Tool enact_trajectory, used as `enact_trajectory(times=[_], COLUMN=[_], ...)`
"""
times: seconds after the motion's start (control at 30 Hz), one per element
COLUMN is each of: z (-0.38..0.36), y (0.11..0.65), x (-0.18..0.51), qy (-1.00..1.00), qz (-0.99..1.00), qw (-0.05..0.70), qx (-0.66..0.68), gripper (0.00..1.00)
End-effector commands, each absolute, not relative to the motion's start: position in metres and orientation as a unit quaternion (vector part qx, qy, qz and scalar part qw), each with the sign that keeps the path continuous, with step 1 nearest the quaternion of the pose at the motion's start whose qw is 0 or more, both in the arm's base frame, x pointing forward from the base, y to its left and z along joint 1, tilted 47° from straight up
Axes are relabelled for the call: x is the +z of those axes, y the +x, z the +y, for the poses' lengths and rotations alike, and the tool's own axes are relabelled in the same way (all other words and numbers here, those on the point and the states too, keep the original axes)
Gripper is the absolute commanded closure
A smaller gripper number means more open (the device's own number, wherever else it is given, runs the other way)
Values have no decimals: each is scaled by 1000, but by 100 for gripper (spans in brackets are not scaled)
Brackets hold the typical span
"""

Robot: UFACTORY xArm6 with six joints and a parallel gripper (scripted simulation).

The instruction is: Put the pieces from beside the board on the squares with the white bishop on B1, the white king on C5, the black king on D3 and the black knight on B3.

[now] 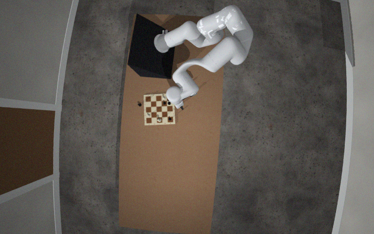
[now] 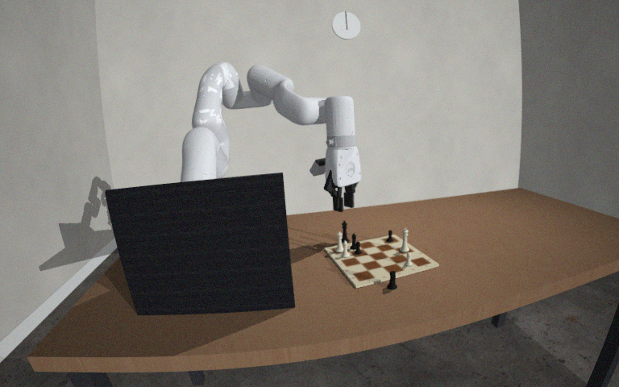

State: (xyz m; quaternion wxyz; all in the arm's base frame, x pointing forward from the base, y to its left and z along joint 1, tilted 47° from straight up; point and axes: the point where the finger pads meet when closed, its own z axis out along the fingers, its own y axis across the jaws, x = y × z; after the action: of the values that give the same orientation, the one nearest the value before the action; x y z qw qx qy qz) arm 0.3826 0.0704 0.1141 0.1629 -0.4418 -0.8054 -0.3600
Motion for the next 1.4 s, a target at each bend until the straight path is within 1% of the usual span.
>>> enact_trajectory(times=[0.0, 1.37], z=[76, 90], y=[384, 385], x=[108, 95], qy=[-442, -442], qz=[-805, -805], qw=[161, 161], qx=[-360, -360], gripper=[58, 58])
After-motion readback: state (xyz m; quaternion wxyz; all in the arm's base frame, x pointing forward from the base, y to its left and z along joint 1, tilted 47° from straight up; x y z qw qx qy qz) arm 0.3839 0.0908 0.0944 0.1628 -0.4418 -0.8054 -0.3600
